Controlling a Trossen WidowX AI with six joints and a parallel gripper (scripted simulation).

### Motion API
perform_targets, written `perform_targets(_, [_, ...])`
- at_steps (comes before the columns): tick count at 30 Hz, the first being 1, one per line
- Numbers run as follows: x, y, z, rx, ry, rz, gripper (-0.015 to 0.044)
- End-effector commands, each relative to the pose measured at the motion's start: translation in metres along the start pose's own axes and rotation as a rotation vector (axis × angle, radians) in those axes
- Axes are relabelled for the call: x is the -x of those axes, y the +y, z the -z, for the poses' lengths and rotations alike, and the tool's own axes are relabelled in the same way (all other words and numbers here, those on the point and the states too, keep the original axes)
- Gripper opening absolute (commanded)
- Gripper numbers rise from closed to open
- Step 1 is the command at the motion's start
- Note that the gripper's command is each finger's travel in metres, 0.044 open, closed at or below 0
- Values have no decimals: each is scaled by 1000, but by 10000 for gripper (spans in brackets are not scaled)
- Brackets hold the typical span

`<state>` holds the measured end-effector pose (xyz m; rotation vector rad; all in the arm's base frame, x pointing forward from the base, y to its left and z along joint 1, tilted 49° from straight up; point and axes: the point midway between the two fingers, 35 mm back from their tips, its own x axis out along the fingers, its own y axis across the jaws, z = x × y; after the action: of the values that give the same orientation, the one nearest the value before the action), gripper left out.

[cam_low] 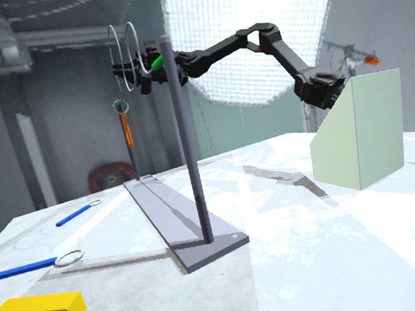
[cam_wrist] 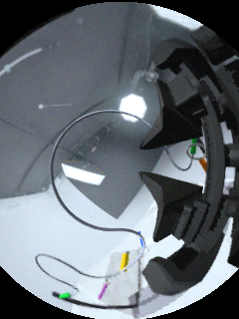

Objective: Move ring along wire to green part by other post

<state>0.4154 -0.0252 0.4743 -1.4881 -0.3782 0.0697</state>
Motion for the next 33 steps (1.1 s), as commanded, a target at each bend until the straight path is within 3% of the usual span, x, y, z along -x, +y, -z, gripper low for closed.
perform_targets(1, [5, 34, 34, -52, 48, -94, 160])
perform_targets(14, [36, 43, 137, -276, 97, -152, 160])
perform_targets(26, [128, 44, 255, -588, 156, -170, 160])
perform_targets(33, [144, 44, 268, -629, 164, -169, 160])
